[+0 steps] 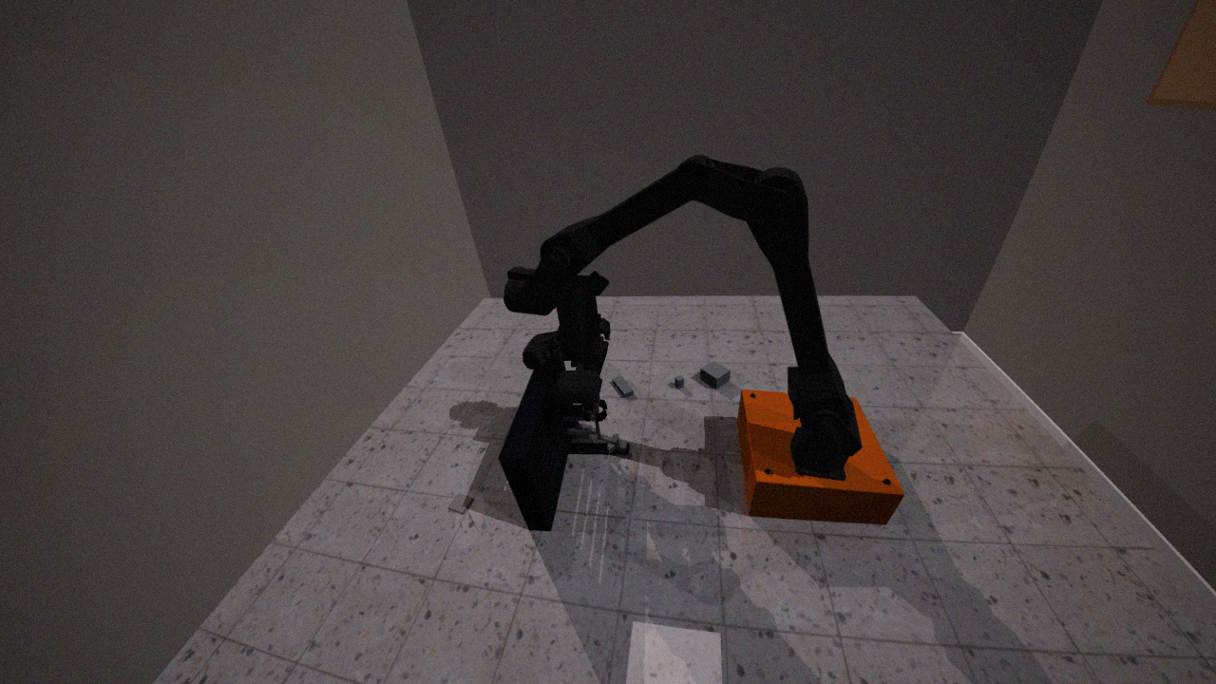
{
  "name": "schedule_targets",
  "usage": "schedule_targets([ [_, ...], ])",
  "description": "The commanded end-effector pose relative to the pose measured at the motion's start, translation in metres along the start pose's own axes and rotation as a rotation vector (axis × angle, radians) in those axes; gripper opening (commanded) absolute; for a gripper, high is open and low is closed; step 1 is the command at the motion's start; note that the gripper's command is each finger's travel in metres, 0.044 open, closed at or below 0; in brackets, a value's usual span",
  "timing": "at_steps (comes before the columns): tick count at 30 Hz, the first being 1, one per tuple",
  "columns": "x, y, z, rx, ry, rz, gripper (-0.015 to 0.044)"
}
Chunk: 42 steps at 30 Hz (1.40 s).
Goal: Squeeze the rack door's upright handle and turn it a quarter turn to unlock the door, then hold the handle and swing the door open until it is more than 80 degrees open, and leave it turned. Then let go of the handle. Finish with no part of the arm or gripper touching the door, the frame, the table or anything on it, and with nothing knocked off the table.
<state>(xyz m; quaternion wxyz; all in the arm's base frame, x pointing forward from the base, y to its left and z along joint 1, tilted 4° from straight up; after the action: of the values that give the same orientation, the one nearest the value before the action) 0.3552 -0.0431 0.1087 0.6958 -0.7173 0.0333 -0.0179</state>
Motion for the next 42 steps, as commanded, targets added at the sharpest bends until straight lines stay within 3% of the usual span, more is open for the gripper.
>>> schedule_targets([
  [1, -0.0015, 0.0036, -0.0005, -0.005, -0.004, 0.007, 0.0214],
  [5, -0.0015, 0.0036, -0.0005, -0.005, -0.004, 0.007, 0.0109],
  [18, -0.0015, 0.0036, -0.0005, -0.005, -0.004, 0.007, 0.0023],
  [23, -0.0015, 0.0036, -0.0005, -0.005, 0.028, 0.007, 0.0021],
  [42, -0.0015, 0.0036, -0.0005, -0.008, 0.955, 0.004, 0.0021],
])
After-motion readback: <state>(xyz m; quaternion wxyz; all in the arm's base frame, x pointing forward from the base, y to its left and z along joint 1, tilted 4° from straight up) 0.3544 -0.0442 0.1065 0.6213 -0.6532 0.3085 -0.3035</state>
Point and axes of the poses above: the point midway between the two fingers, 35 mm back from their tips, its own y axis out along the fingers, its own z axis across the jaws, x = y × z, the point moved 5 cm from there along -y, back along the fingers, and after that the axes turned 13 degrees about y, right-handed, at the moved point
